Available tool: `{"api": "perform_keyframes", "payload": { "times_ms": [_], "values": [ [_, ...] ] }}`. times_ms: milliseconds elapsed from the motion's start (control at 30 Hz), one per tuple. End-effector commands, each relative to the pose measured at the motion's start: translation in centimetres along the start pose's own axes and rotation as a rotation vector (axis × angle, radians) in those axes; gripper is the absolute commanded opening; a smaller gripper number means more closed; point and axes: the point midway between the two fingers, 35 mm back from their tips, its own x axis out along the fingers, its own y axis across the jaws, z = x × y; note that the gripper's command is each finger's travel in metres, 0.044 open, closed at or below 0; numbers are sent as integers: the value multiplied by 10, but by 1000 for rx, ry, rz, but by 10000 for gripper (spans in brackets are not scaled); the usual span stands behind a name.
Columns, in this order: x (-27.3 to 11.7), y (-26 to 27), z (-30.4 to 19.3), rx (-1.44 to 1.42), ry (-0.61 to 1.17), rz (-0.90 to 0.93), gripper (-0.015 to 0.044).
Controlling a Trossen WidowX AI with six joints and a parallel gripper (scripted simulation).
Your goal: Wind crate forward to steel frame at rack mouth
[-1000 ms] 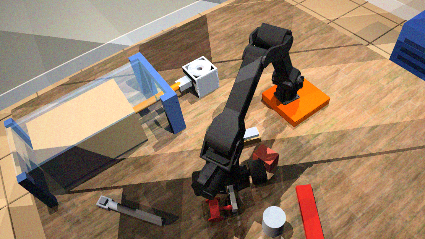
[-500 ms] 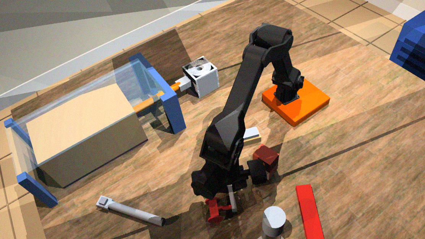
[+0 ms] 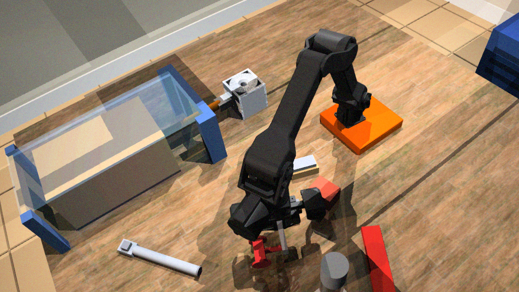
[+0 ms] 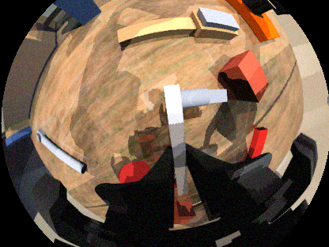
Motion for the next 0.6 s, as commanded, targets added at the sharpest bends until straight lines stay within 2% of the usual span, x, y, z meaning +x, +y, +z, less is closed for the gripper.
{"api": "perform_keyframes", "payload": {
  "times_ms": [0, 167, 567],
  "values": [
    [-60, 3, -4, -1, 25, 22, 0],
    [-117, -5, 5, 0, 23, 22, 0],
    [-116, -5, 6, 3, 20, 18, 0]
  ]
}}
